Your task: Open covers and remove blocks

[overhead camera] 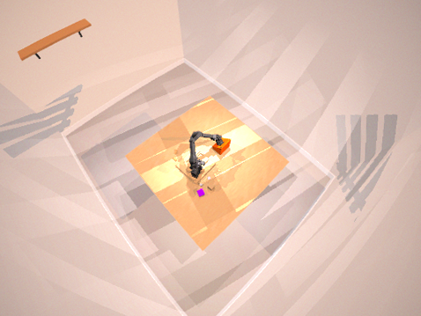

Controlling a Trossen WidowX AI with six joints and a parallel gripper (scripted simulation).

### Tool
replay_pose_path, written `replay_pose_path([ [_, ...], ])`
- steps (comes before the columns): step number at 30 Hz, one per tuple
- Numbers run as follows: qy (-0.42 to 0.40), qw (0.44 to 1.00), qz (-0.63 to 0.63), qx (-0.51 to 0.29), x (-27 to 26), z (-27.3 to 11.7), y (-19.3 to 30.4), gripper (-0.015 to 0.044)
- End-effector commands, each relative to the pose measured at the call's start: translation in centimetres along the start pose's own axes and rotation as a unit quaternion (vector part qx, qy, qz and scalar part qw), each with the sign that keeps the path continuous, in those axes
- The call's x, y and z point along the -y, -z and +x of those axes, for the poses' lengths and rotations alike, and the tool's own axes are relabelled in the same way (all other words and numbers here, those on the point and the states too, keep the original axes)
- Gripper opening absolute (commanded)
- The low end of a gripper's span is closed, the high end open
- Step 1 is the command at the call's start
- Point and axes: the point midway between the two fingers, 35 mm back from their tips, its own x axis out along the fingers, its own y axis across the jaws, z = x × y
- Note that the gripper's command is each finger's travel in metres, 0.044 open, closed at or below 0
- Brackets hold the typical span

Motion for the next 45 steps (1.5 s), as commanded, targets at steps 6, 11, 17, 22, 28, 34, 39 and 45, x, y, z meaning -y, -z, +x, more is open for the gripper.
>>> replay_pose_path([
  [6, -0.003, 1.0, 0.003, -0.002, -0.2, -1.5, -0.1, 0.008],
  [11, -0.003, 1.0, 0.003, -0.002, -0.2, -2.2, -0.1, 0.008],
  [17, -0.003, 1.0, 0.002, -0.001, -0.1, -2.9, 0.0, 0.008],
  [22, -0.003, 1.0, 0.002, -0.002, -0.2, -3.6, 0.0, 0.008],
  [28, -0.003, 1.0, 0.002, -0.002, -0.2, -5.1, 0.0, 0.008],
  [34, -0.003, 1.0, 0.002, -0.002, -0.2, -6.7, 0.0, 0.008],
  [39, -0.003, 1.0, 0.002, -0.002, -0.1, -7.8, 0.0, 0.008],
  [45, -0.003, 1.0, 0.002, -0.006, 0.1, -7.8, -1.4, 0.008],
])
